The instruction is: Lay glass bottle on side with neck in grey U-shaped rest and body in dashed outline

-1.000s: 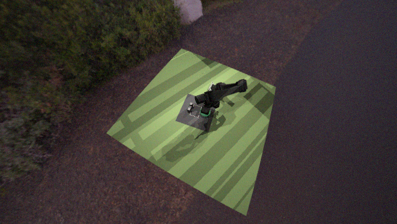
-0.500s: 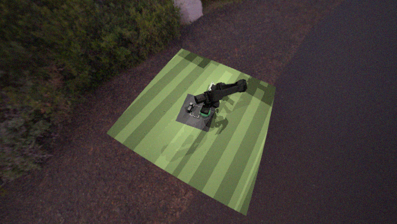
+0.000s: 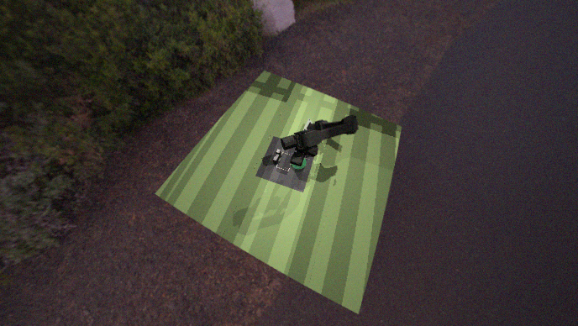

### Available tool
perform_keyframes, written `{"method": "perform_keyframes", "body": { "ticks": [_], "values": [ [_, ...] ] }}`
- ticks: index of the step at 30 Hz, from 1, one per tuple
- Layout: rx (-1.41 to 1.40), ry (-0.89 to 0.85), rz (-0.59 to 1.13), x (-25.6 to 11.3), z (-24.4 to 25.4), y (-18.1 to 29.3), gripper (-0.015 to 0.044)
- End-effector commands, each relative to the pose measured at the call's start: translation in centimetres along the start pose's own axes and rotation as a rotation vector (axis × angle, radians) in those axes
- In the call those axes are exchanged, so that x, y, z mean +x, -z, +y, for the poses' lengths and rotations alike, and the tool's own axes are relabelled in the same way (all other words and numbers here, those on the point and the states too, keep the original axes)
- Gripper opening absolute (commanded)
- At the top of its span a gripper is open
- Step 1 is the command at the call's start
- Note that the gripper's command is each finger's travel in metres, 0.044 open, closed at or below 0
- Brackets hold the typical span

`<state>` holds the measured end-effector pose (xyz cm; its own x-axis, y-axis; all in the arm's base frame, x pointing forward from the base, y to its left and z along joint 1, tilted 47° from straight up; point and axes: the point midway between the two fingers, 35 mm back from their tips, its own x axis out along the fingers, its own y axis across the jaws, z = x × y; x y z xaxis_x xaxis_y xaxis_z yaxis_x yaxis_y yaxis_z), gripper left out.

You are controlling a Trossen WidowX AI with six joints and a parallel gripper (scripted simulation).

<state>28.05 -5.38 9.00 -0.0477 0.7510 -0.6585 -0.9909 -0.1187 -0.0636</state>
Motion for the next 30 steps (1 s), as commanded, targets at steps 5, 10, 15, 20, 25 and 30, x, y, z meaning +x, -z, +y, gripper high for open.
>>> {"method": "perform_keyframes", "body": {
  "ticks": [5,10,15,20,25,30],
  "values": [
    [0.0,0.0,0.001,-0.3,0.0,1.1,0.0101],
    [0.001,0.0,-0.008,-0.4,0.0,1.3,0.0101],
    [0.002,0.0,-0.016,-0.4,0.0,1.6,0.0101],
    [0.003,0.0,-0.024,-0.5,0.0,1.8,0.0101],
    [0.004,-0.001,-0.032,-0.5,0.0,2.0,0.0101],
    [0.005,-0.001,-0.04,-0.6,0.0,2.2,0.0101]
  ]
}}
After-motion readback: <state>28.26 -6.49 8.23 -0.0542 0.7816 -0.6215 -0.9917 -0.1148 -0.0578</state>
